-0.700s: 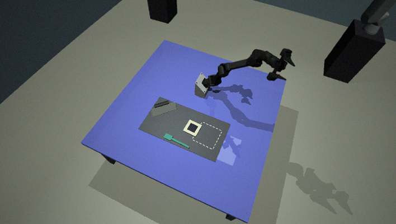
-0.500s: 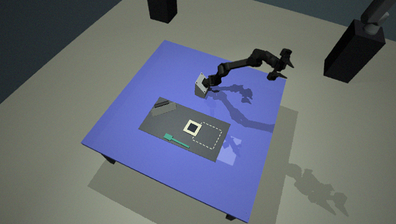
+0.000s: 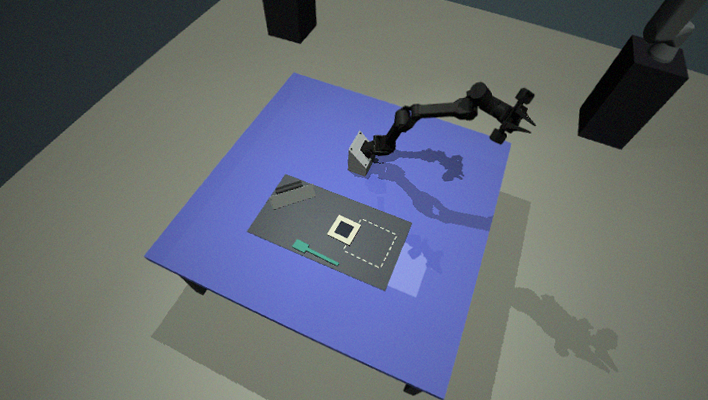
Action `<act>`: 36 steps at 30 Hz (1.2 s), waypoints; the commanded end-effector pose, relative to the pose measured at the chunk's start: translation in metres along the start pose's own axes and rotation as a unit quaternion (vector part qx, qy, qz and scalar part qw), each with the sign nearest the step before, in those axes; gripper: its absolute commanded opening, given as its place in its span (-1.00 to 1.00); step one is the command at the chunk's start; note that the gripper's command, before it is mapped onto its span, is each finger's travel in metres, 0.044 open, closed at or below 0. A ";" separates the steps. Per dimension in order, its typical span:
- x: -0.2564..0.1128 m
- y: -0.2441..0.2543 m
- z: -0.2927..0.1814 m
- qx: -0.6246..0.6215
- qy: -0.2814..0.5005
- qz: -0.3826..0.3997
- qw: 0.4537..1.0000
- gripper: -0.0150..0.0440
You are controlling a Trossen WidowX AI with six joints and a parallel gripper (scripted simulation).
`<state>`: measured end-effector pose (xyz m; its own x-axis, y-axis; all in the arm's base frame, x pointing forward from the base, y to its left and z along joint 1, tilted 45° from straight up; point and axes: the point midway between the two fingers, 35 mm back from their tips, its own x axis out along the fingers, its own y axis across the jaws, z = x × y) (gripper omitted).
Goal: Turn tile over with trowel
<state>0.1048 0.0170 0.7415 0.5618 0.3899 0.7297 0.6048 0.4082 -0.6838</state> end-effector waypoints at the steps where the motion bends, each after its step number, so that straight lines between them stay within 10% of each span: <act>1: 0.001 -0.001 0.026 -0.032 -0.011 -0.007 0.999 -0.15; 36: 0.043 0.115 0.169 -0.258 -0.094 0.042 0.961 -0.15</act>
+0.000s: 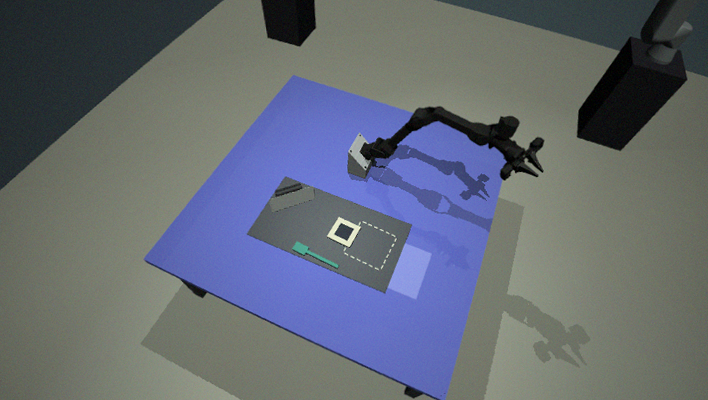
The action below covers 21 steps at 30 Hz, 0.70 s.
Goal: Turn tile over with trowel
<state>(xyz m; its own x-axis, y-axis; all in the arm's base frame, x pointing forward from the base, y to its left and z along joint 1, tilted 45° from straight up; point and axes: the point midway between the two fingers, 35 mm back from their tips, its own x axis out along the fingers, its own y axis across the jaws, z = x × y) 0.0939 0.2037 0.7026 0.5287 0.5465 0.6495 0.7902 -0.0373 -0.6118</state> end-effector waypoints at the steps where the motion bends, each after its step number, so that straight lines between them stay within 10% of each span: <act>1: 0.010 0.017 0.019 -0.021 -0.015 0.016 1.000 -0.15; 21: 0.048 0.155 0.085 -0.106 -0.078 0.156 0.979 -0.15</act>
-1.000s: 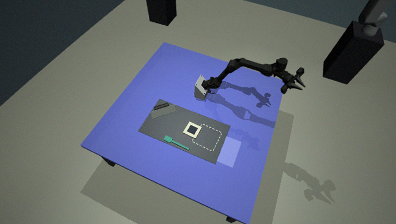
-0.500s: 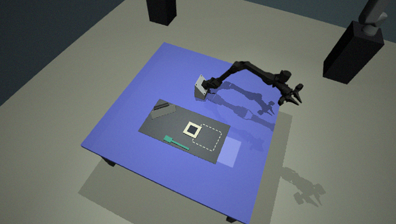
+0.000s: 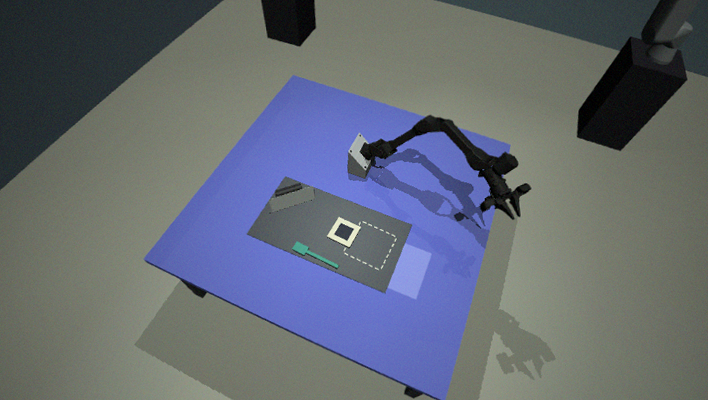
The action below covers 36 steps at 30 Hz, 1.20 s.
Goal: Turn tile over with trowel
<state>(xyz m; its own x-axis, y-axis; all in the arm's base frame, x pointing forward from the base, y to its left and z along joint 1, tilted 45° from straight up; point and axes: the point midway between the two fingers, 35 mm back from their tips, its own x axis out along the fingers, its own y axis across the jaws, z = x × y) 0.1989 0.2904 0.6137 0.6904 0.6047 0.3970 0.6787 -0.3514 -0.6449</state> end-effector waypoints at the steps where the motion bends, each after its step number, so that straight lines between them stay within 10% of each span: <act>1: 0.012 0.024 0.012 -0.009 -0.012 0.027 1.000 -0.15; 36: 0.037 0.330 0.064 0.030 -0.121 0.341 0.932 -0.15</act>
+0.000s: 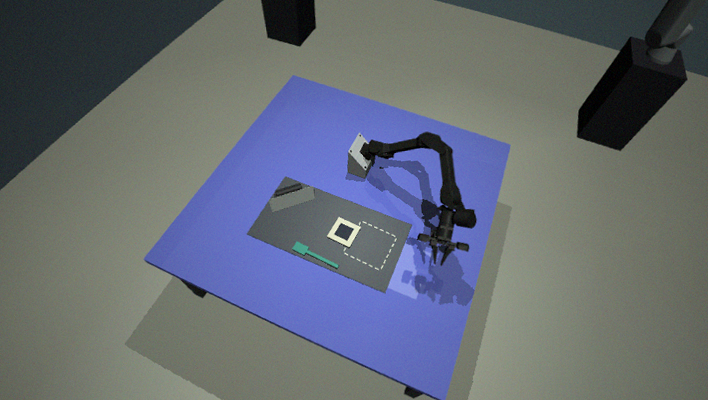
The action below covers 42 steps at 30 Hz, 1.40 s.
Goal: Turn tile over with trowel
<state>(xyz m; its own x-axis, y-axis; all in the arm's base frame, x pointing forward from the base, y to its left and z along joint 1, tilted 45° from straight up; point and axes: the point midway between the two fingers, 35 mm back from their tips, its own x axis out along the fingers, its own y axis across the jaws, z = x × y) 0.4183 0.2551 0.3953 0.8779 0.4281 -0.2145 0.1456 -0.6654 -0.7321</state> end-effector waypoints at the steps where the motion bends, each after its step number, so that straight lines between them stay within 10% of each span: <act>1: 0.015 0.035 -0.001 0.015 -0.014 0.041 0.999 -0.15; 20: 0.047 0.218 -0.006 0.132 -0.076 0.236 0.960 -0.15; 42: -0.001 0.407 0.001 0.313 -0.104 0.417 0.847 -0.15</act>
<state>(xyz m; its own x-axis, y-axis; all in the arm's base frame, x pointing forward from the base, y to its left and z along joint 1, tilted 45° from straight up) 0.4838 0.0017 0.1141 0.4924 0.1127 -0.8630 -0.7669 -0.4127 -0.4915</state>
